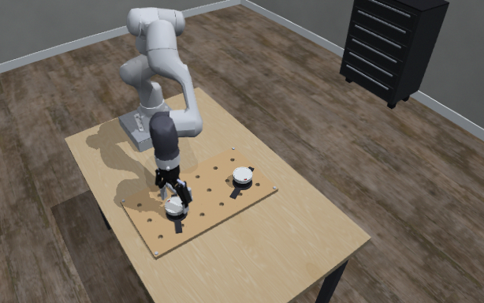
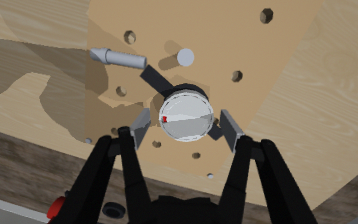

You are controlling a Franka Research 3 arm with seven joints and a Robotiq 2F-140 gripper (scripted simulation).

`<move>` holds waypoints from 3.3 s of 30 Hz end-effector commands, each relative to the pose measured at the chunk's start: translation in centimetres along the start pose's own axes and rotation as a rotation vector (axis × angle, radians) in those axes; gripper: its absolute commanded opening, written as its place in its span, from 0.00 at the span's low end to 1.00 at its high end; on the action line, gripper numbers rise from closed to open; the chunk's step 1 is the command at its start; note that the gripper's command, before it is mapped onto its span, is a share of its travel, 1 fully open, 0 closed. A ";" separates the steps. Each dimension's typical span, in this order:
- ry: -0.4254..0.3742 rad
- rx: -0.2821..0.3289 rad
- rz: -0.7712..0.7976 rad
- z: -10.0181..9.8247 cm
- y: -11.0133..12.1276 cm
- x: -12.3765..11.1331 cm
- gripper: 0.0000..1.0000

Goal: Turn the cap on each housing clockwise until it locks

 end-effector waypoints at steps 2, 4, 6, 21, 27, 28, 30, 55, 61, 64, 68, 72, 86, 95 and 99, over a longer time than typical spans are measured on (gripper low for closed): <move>0.002 0.003 0.002 0.1 0.0 0.1 0.78; 0.002 0.003 0.002 0.1 0.0 0.1 0.78; 0.002 0.003 0.002 0.1 0.0 0.1 0.78; 0.002 0.003 0.002 -0.5 0.0 0.1 0.78; 0.002 0.003 0.002 -1.4 0.0 0.1 0.78; 0.002 0.003 0.002 -1.5 0.0 0.1 0.78; 0.002 0.003 0.002 -1.9 0.0 0.1 0.78; 0.002 0.003 0.002 -6.0 0.0 0.1 0.78; 0.002 0.003 0.002 -6.6 0.0 0.1 0.78; 0.002 0.003 0.002 -6.7 0.0 0.1 0.78; 0.002 0.003 0.002 -6.8 0.0 0.1 0.78; 0.002 0.003 0.002 -6.8 0.0 0.1 0.78; -0.008 0.017 -0.519 -6.8 0.2 0.0 0.78; -0.019 0.029 -0.781 -6.9 0.3 0.0 0.78; -0.019 0.029 -0.864 -6.9 0.3 0.0 0.78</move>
Point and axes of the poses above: the point where the finger pads meet when closed, its own z axis out along the fingers, its own y axis across the jaws, x = y × z, the point moved 4 cm from there along -z, back along the fingers, and after that the axes turned 7 degrees about -z, right-handed, at the moved point
